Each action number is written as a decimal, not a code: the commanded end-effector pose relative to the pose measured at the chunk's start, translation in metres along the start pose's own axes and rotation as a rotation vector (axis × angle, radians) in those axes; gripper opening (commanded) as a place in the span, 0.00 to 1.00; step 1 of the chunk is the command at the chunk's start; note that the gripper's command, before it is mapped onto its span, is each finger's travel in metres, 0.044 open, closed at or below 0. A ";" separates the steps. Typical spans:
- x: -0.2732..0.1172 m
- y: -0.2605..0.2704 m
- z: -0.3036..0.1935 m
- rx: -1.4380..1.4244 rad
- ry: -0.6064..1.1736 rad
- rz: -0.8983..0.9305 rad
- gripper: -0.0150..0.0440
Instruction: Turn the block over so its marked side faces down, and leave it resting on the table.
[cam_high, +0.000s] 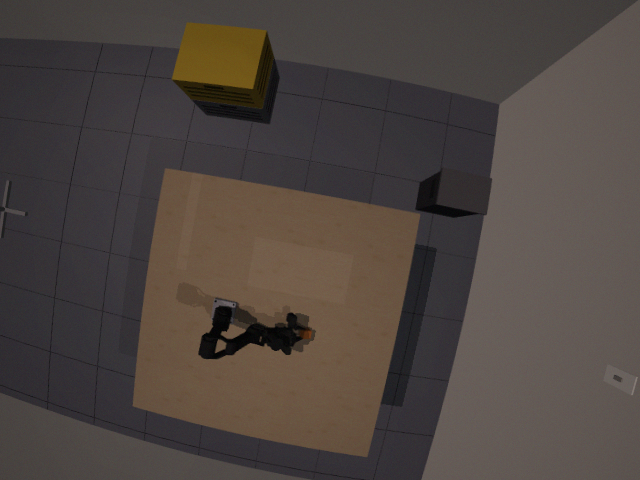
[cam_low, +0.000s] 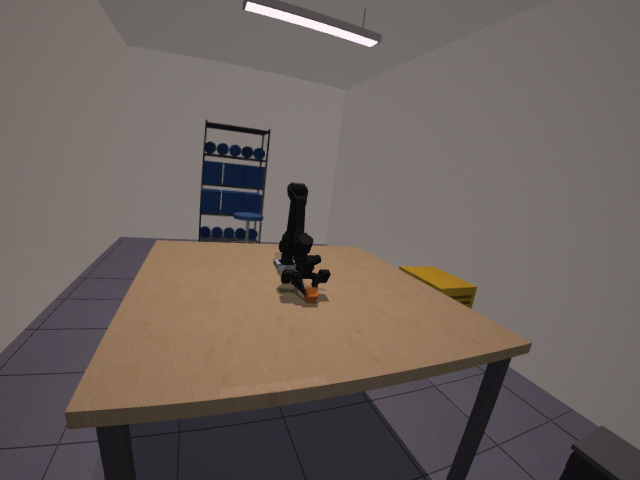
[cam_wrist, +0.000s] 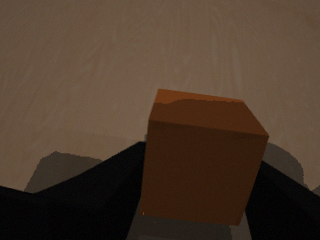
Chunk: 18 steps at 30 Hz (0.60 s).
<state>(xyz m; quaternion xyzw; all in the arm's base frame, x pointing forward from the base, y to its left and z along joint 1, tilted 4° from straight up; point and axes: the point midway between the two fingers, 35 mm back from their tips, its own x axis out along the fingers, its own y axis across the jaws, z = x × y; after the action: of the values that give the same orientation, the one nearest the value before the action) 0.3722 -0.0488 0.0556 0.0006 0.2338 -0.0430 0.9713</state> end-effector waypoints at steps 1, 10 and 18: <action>-0.002 0.000 0.002 0.003 -0.031 0.002 0.25; -0.004 0.000 0.004 0.003 -0.056 0.002 0.25; -0.004 0.000 0.004 0.003 -0.056 0.002 0.25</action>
<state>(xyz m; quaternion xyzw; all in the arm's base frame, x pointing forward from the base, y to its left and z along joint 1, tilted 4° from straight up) 0.3699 -0.0486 0.0597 -0.0012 0.2093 -0.0432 0.9769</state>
